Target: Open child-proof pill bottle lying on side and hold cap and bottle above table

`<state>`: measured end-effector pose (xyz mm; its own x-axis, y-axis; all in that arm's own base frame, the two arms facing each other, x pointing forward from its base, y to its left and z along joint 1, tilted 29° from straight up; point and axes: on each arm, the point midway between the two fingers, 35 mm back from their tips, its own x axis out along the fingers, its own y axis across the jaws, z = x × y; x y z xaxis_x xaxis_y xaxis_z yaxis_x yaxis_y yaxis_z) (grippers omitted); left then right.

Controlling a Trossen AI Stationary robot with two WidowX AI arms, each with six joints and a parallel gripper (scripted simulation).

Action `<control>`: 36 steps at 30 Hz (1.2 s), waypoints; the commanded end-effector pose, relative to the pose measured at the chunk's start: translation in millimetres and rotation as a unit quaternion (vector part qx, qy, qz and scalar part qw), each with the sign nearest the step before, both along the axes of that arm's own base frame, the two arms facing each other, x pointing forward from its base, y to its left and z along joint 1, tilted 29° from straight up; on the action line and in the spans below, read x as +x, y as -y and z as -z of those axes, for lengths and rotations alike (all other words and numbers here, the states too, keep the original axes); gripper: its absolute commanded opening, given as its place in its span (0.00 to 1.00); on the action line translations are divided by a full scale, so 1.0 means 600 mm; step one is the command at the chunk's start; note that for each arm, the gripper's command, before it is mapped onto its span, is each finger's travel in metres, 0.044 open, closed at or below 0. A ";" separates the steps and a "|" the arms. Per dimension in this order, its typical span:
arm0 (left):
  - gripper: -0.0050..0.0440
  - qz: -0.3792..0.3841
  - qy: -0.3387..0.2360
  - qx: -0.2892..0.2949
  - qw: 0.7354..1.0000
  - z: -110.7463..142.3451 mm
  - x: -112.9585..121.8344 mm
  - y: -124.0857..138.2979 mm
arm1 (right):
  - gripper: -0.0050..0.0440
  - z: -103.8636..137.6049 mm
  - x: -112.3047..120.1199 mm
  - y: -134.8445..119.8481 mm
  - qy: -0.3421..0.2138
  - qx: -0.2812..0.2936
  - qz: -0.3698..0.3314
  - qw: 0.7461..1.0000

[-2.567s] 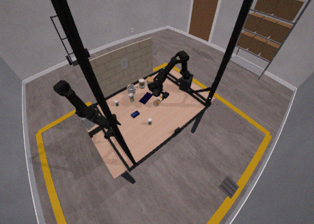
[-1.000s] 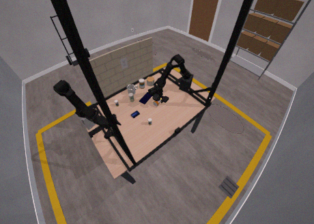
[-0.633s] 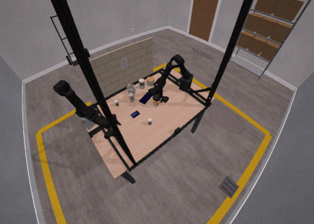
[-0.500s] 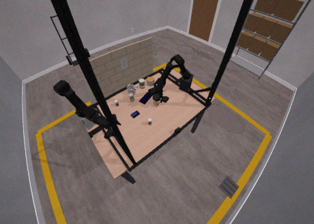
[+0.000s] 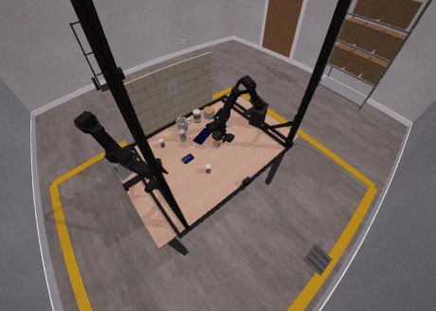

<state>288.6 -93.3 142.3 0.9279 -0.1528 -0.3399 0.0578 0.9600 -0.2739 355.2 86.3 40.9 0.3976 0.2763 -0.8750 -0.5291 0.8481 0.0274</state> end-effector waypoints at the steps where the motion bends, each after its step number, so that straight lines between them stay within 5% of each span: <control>1: 1.00 0.000 0.000 0.000 1.000 0.000 0.000 0.000 | 0.47 0.002 0.000 0.000 -0.002 -0.001 0.002 1.000; 3: 1.00 0.000 0.000 0.000 1.000 0.000 0.000 0.000 | 0.47 0.002 0.000 0.000 -0.002 -0.001 0.002 1.000; 7: 1.00 0.000 0.000 0.000 1.000 0.000 0.000 0.000 | 0.27 -0.012 -0.003 0.005 -0.002 -0.001 0.002 1.000; 9: 1.00 0.000 0.000 0.000 1.000 0.000 0.000 0.000 | 0.27 -0.012 -0.003 0.005 -0.002 -0.001 0.002 1.000; 13: 1.00 0.000 0.000 0.000 1.000 0.000 0.000 0.000 | 0.10 -0.036 -0.010 0.012 -0.002 -0.001 0.002 1.000; 36: 1.00 0.000 0.000 0.000 1.000 0.000 0.000 0.000 | 0.10 -0.154 -0.067 0.049 -0.002 -0.001 0.002 1.000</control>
<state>288.6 -93.3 142.3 0.9279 -0.1528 -0.3399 0.0578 0.9600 -0.2739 319.9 60.9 113.3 0.3715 0.2707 -0.8881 -0.5247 0.8503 0.0398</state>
